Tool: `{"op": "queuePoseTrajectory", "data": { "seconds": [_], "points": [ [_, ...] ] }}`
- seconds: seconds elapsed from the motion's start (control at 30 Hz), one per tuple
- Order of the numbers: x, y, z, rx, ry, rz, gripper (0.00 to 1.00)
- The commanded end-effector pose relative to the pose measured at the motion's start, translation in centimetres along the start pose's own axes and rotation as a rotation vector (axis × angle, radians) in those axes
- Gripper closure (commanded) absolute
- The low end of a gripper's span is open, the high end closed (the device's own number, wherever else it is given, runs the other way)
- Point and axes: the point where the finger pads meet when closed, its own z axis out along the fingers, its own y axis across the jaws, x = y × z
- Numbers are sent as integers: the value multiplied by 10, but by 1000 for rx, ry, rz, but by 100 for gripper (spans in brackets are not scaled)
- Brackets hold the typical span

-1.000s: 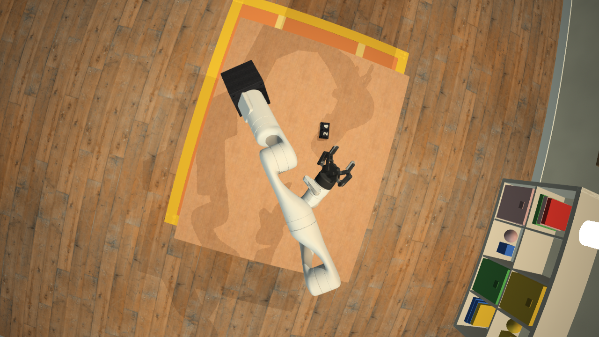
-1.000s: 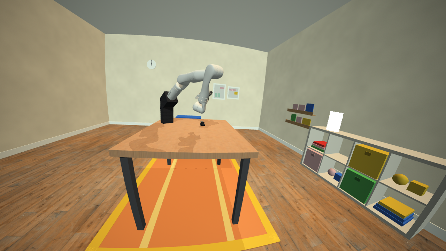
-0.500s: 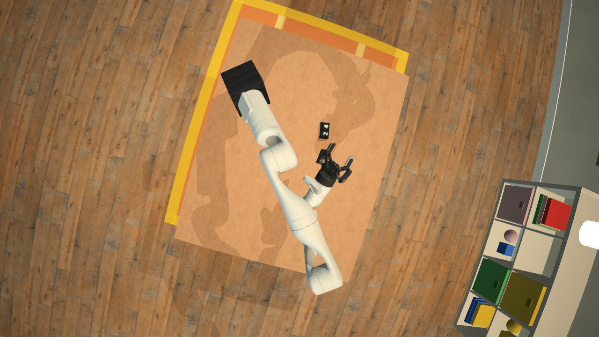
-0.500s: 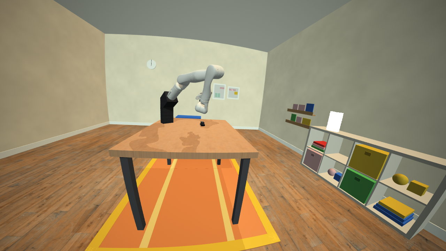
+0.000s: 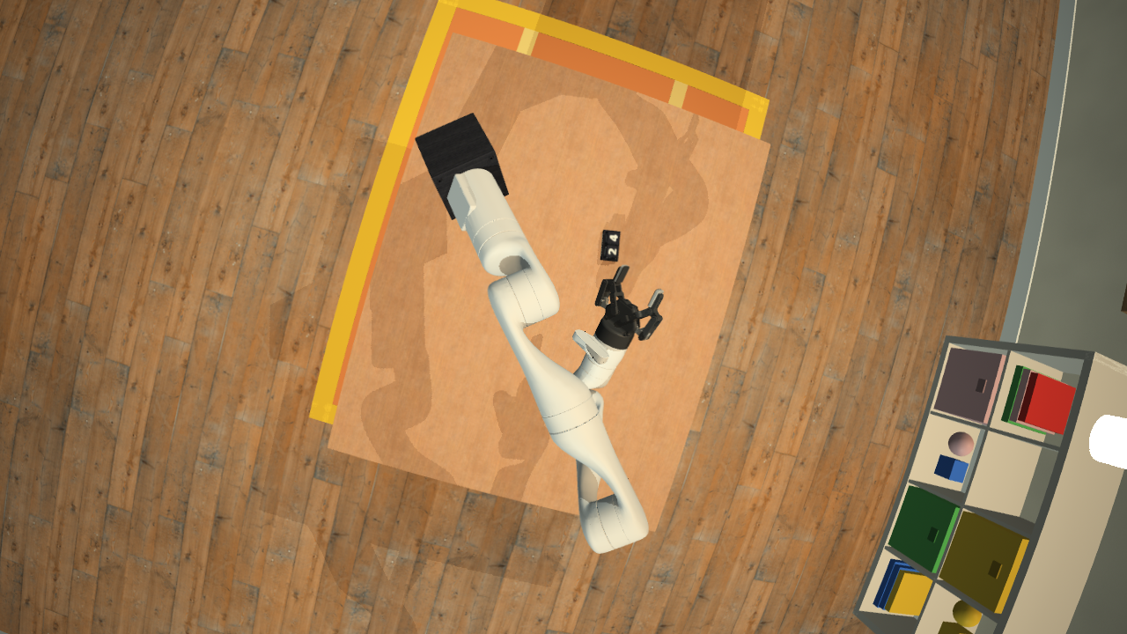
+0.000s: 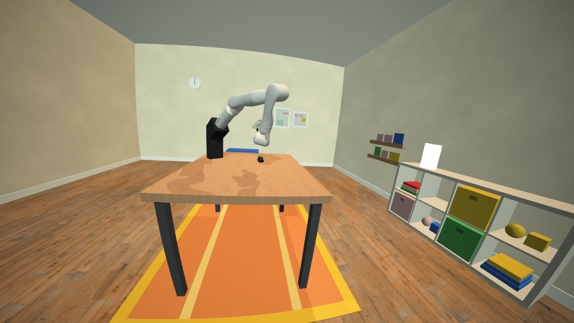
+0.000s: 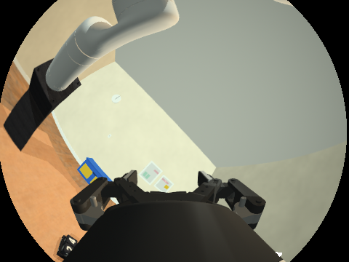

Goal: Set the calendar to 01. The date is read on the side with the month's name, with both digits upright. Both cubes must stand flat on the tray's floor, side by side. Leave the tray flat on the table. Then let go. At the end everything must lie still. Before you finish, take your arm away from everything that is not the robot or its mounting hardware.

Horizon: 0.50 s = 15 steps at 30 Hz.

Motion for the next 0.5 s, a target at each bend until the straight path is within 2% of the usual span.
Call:
{"op": "queuePoseTrajectory", "data": {
  "seconds": [0.0,0.3,0.33,0.47],
  "points": [
    [2,-6,3,36,32,9,0],
    [2,-6,3,36,32,9,0],
    [3,-12,6,73,61,19,0],
    [3,-12,6,73,61,19,0]
  ]
}}
